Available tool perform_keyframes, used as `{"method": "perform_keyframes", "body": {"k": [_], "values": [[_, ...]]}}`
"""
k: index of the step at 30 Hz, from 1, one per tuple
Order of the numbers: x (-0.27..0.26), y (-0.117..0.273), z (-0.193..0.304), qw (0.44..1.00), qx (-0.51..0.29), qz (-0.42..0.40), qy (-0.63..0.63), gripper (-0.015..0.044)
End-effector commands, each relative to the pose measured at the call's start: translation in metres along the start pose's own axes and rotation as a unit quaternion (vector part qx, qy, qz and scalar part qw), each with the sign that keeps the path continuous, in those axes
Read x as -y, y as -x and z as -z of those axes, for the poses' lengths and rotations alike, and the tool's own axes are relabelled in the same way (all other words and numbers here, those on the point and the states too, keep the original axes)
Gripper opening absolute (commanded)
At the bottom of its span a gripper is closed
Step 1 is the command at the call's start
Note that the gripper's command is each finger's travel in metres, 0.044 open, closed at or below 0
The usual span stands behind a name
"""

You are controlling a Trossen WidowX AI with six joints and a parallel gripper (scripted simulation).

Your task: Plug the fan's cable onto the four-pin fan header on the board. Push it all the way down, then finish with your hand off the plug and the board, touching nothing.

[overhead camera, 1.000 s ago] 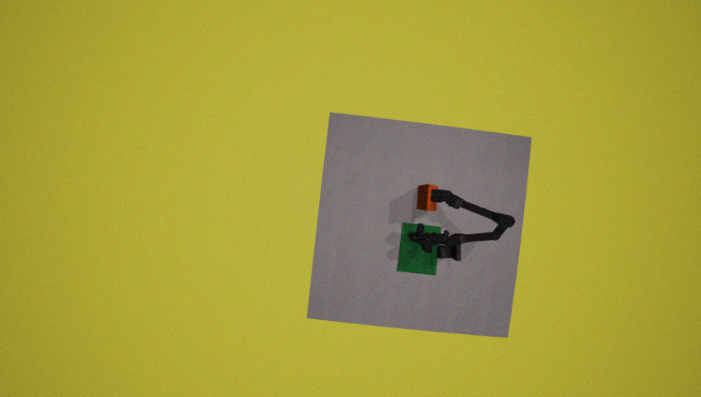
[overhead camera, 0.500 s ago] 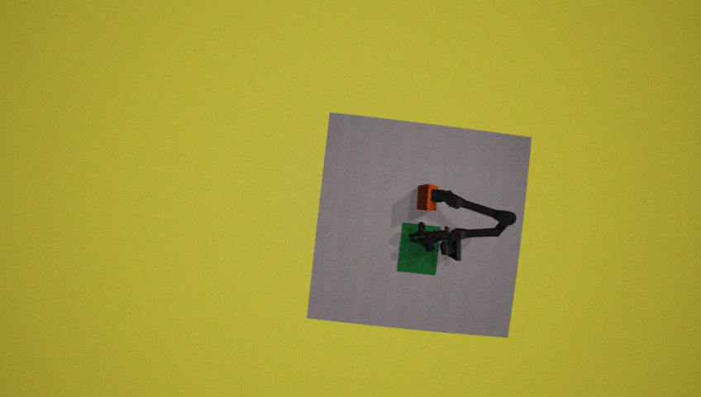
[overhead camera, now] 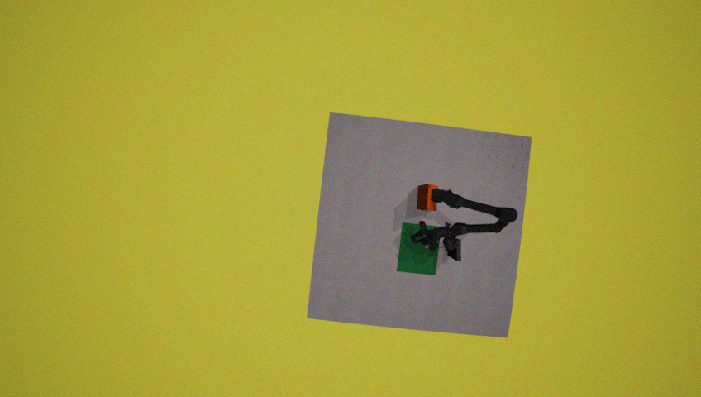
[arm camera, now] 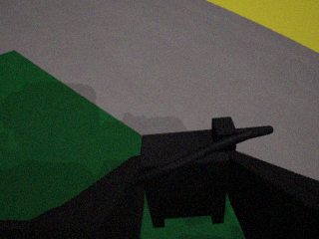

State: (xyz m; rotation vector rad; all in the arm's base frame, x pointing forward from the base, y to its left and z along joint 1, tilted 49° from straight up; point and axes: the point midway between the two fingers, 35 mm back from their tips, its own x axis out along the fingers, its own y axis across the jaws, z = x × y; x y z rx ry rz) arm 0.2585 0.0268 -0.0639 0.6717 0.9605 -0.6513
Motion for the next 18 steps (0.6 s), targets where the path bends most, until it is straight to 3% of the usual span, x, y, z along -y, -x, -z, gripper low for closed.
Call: {"method": "perform_keyframes", "body": {"k": [1, 18], "values": [[0.002, 0.004, 0.0, 1.0, 0.023, -0.01, -0.014, 0.0], [-0.002, 0.023, -0.004, 0.99, 0.1, -0.067, -0.073, 0.0]]}}
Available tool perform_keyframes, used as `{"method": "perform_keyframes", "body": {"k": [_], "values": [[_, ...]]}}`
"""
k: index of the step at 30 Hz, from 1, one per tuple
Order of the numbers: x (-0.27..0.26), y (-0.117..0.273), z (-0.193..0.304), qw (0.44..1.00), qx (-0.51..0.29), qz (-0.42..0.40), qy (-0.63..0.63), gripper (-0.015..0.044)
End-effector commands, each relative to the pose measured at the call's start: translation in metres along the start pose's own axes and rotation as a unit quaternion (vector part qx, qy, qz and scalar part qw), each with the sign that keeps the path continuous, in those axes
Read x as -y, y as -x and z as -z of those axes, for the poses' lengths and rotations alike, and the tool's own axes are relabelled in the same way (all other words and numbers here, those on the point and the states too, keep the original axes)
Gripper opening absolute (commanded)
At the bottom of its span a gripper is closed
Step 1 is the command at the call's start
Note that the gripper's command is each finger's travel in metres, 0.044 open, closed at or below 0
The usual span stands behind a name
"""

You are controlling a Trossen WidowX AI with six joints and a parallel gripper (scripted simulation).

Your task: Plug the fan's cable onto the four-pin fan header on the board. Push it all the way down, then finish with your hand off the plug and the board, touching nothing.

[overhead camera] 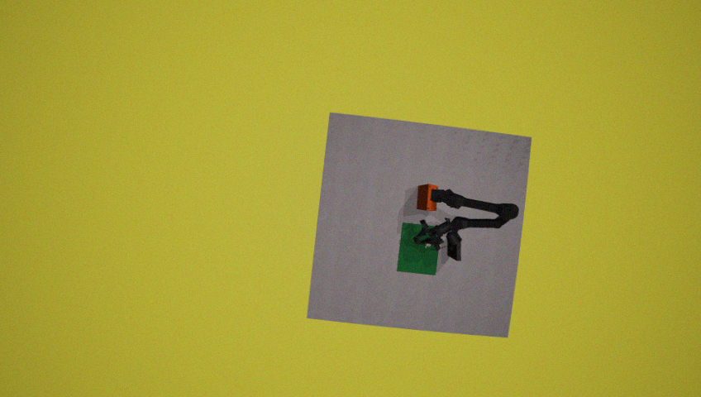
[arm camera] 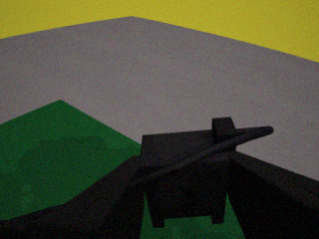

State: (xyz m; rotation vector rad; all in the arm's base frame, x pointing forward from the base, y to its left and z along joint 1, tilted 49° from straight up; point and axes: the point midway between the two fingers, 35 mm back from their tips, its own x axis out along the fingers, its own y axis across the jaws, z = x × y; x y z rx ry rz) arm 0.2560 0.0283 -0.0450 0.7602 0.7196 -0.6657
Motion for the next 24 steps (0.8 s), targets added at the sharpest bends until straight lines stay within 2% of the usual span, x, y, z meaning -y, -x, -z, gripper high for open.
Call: {"method": "perform_keyframes", "body": {"k": [1, 11, 24], "values": [[0.001, 0.006, 0.0, 1.0, 0.017, -0.016, -0.014, 0.0], [-0.002, 0.018, -0.004, 0.996, 0.051, -0.053, -0.054, 0.0], [-0.003, 0.016, -0.01, 0.997, 0.044, -0.046, -0.048, 0.0]]}}
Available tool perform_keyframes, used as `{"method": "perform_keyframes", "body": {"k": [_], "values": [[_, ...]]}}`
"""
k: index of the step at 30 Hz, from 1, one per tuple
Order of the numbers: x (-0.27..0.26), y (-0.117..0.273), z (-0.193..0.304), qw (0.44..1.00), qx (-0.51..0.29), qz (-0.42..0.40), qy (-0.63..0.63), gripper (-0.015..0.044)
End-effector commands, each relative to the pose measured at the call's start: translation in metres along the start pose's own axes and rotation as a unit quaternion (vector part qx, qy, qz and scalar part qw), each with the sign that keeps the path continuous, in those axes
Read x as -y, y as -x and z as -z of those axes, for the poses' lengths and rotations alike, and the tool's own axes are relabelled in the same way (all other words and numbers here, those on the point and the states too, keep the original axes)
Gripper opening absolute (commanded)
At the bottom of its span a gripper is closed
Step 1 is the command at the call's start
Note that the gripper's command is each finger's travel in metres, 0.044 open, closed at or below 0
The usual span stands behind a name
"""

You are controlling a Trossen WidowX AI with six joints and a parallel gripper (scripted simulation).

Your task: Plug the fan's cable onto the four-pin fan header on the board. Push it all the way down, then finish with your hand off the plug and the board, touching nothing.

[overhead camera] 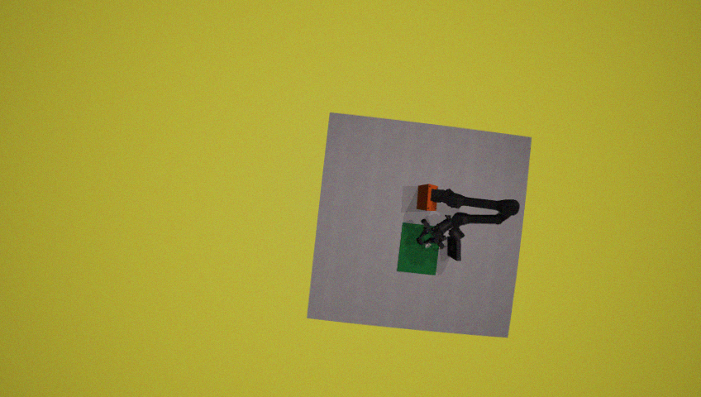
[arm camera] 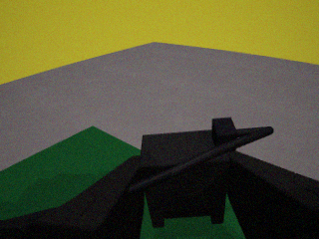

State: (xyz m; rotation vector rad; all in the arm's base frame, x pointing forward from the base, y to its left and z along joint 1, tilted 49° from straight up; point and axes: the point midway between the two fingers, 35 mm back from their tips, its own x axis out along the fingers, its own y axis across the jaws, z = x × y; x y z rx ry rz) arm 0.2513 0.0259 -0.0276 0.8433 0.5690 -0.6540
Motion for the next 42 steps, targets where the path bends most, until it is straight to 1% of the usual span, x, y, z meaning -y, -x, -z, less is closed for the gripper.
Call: {"method": "perform_keyframes", "body": {"k": [1, 14, 42], "values": [[-0.001, 0.0, -0.001, 1.0, -0.001, -0.001, 0.001, 0.0], [0.0, 0.001, -0.004, 1.0, 0.0, 0.0, 0.0, 0.0], [-0.002, -0.001, 0.02, 1.0, 0.001, -0.001, -0.003, 0.0]]}}
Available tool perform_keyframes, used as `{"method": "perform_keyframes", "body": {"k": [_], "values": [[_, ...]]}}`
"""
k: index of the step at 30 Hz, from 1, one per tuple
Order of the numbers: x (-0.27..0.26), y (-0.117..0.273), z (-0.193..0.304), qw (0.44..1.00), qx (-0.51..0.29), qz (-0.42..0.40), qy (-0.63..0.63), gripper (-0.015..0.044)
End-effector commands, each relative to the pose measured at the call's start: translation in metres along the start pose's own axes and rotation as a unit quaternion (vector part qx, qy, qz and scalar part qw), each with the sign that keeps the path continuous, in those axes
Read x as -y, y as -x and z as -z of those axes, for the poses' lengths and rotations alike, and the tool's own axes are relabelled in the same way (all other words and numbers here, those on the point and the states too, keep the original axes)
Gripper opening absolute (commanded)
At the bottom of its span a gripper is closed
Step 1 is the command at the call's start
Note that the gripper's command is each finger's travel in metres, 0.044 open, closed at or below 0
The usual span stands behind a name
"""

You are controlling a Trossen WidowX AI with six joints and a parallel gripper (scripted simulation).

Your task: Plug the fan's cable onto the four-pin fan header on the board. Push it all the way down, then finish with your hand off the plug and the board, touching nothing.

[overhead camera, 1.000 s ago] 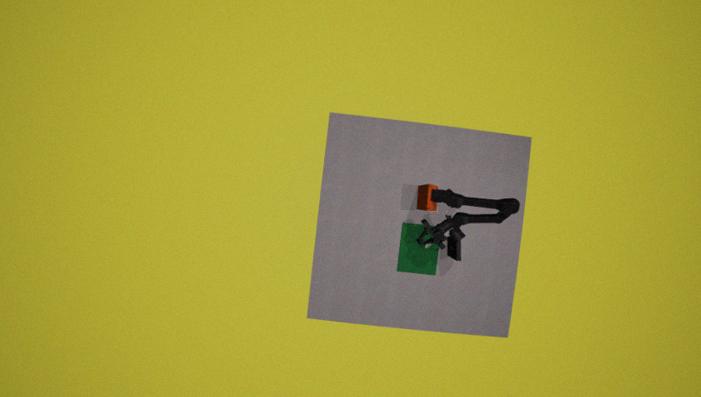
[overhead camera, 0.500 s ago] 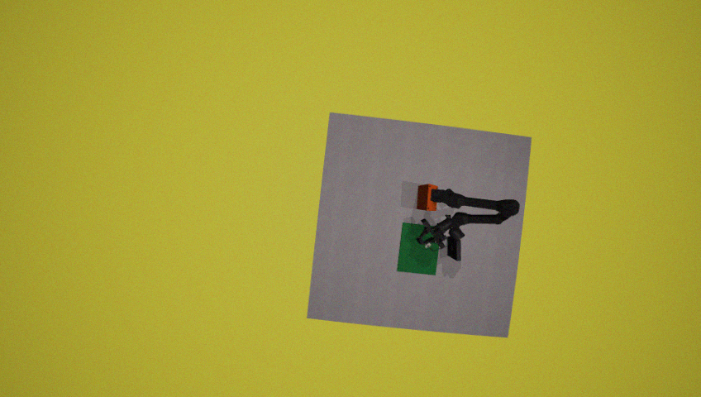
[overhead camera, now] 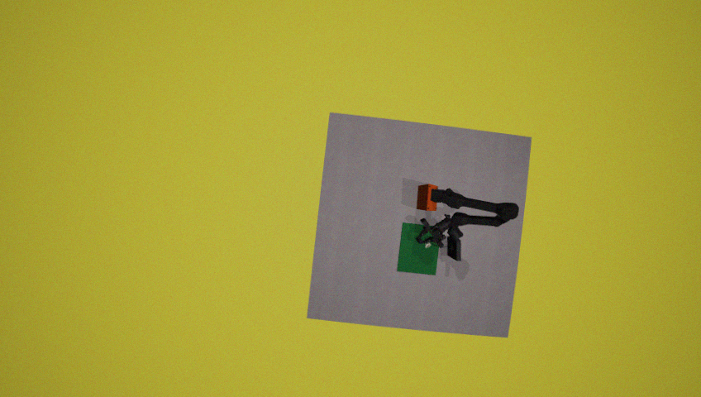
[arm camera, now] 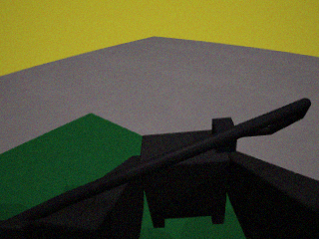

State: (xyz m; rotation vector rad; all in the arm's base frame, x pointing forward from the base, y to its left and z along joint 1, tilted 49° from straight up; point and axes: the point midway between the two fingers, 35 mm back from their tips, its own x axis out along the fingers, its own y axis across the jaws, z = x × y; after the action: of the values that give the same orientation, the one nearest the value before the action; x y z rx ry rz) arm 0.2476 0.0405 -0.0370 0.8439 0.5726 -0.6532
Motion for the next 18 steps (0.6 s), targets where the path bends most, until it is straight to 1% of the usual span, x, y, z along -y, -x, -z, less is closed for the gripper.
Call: {"method": "perform_keyframes", "body": {"k": [1, 18], "values": [[-0.002, -0.001, 0.003, 1.0, 0.003, -0.001, -0.003, 0.0], [-0.001, -0.004, 0.017, 1.0, 0.003, -0.001, -0.003, 0.0]]}}
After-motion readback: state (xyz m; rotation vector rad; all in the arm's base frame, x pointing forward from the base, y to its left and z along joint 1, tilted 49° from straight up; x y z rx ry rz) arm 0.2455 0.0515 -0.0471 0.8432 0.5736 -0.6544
